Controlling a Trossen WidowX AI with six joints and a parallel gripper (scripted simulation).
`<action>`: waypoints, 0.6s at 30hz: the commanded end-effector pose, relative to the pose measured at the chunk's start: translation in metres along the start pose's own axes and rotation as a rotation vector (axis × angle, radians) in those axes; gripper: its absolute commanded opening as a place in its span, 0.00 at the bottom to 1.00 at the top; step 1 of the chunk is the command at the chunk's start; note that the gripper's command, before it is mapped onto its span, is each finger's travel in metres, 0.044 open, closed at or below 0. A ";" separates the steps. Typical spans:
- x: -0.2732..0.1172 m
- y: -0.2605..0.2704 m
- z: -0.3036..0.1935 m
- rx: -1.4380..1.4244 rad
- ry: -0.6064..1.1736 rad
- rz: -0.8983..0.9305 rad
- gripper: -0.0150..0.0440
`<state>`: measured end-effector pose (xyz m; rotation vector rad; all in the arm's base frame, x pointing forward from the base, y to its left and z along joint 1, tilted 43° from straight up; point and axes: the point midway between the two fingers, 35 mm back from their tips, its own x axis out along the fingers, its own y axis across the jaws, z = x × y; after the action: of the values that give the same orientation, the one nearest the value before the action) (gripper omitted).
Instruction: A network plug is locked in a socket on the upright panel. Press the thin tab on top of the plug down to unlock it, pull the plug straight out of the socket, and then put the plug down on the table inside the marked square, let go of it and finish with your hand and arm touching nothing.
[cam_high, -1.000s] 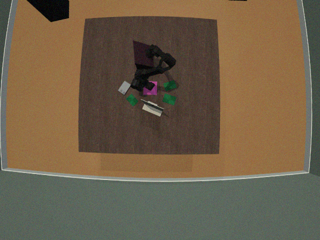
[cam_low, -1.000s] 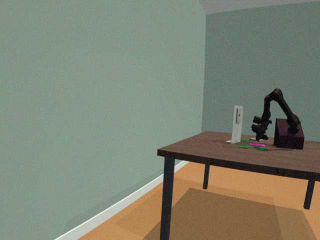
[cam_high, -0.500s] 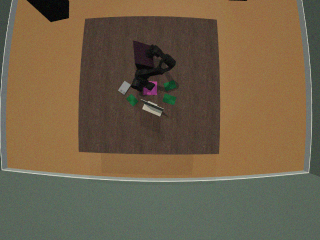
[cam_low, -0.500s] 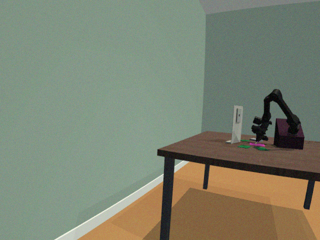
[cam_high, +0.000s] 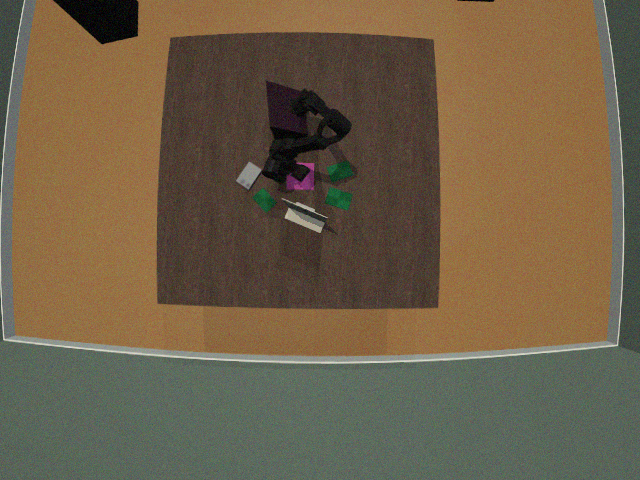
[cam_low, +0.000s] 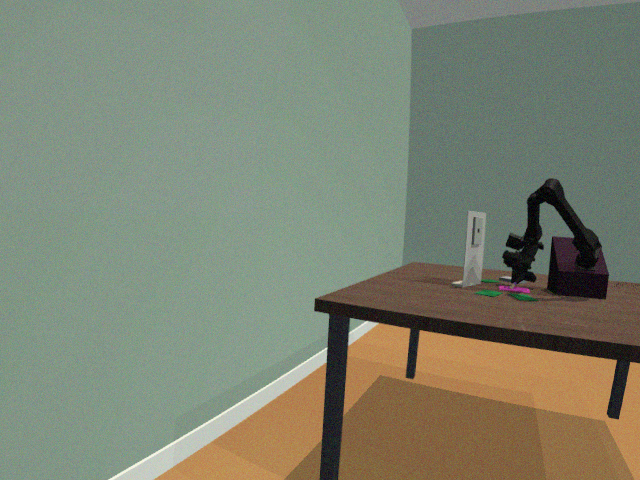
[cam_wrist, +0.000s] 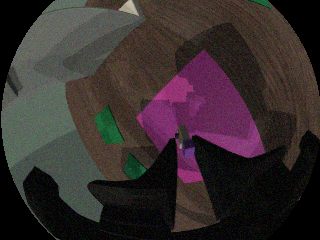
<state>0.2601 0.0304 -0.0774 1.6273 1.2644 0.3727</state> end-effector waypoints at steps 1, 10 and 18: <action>0.000 0.000 0.000 0.000 0.000 -0.001 0.52; -0.002 -0.001 0.000 0.001 -0.001 -0.002 0.52; -0.007 -0.001 0.000 0.002 -0.002 -0.004 0.52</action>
<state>0.2551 0.0271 -0.0760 1.6400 1.2705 0.3677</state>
